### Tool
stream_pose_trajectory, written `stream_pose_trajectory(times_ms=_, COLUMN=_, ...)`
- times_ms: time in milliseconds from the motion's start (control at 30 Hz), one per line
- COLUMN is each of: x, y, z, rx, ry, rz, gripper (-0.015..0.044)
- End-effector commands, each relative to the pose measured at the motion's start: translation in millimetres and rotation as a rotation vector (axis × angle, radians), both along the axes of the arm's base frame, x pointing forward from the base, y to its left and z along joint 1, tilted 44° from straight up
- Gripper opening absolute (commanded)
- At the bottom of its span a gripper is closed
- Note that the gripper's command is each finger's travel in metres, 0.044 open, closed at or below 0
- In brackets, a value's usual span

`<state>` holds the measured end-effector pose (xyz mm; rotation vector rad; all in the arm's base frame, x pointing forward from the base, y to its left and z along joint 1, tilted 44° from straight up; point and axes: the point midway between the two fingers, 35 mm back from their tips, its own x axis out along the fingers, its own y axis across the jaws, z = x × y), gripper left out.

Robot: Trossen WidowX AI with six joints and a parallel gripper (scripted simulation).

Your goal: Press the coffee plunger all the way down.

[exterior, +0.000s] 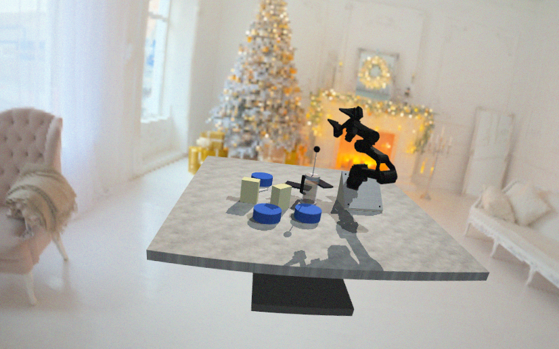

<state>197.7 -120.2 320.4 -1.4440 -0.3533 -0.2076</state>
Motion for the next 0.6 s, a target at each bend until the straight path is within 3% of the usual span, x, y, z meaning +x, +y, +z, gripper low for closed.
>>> stream_pose_trajectory(times_ms=0, x=1, y=-2, z=-1, rx=0.009, ry=0.006, rz=-0.001, gripper=0.0426)
stream_pose_trajectory(times_ms=333, x=32, y=-74, z=-53, rx=0.452, ry=0.308, rz=-0.034, gripper=0.044)
stream_pose_trajectory(times_ms=500, x=38, y=-88, z=-92, rx=0.716, ry=0.493, rz=-0.018, gripper=0.044)
stream_pose_trajectory(times_ms=567, x=39, y=-92, z=-94, rx=0.734, ry=0.527, rz=-0.014, gripper=0.044)
